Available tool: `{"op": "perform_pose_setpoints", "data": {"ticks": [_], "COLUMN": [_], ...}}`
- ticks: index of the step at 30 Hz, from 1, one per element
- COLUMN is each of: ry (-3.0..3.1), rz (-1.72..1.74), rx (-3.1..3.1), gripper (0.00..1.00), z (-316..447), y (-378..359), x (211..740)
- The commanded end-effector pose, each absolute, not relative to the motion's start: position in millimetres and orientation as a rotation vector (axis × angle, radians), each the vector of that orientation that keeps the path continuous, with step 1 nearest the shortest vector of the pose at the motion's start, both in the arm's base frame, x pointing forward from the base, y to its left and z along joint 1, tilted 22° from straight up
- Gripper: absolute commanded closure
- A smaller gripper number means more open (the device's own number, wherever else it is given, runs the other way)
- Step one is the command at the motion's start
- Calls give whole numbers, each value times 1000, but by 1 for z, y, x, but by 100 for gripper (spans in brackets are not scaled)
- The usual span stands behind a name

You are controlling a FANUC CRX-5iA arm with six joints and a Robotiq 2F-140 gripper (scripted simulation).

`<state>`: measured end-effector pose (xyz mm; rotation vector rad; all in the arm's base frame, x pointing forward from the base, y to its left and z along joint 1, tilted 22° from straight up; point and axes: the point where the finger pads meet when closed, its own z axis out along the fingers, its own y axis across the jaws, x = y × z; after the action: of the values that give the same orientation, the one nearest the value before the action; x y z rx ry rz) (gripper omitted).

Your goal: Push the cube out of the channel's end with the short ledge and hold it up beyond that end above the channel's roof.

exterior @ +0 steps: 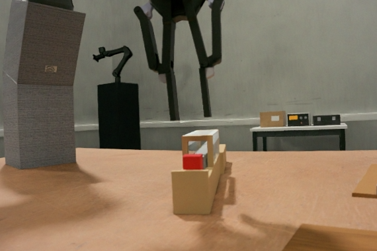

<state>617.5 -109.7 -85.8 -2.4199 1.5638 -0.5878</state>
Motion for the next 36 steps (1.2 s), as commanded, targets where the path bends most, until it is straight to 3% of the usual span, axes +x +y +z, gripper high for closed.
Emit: {"op": "perform_pose_setpoints", "data": {"ticks": [1, 36], "ry": [1600, 1600], "rz": [-516, -515], "rx": [-2464, -2464], "gripper": [67, 67], "z": [-84, -148], "y": [-110, -113], "x": [618, 644]}}
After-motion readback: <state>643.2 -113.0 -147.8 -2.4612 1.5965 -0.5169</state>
